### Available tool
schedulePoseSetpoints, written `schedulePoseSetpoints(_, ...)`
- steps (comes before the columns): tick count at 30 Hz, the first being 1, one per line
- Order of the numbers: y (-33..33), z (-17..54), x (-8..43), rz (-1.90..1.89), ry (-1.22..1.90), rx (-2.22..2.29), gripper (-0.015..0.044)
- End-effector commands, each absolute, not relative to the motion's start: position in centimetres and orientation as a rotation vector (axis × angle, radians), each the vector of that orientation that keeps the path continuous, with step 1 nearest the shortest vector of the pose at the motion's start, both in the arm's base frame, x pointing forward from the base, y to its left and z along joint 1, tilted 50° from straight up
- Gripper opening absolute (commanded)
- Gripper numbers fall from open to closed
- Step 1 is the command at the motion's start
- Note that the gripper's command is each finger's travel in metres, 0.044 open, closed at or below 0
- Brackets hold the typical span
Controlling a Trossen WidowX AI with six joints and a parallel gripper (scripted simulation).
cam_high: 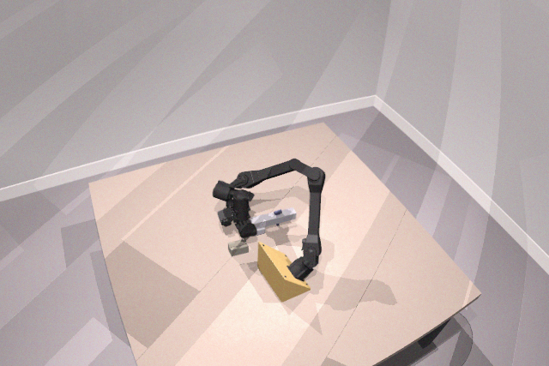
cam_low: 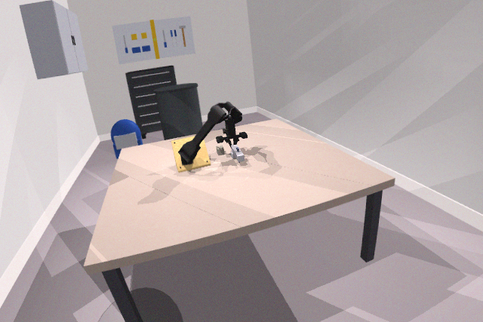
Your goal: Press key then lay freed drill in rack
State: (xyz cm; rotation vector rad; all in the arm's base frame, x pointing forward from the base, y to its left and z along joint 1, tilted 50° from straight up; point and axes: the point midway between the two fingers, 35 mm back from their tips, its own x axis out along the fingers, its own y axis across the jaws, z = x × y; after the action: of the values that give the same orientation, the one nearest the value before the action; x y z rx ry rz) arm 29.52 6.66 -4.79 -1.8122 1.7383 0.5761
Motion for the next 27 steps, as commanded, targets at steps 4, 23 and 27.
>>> schedulePoseSetpoints(4,7.6,-5.6,29.7,0.576,1.735,-1.809,0.0)
schedulePoseSetpoints(23,8.5,-6.7,29.8,0.576,1.738,-1.81,0.0079)
schedulePoseSetpoints(27,8.5,-6.7,29.8,0.576,1.738,-1.81,0.0184)
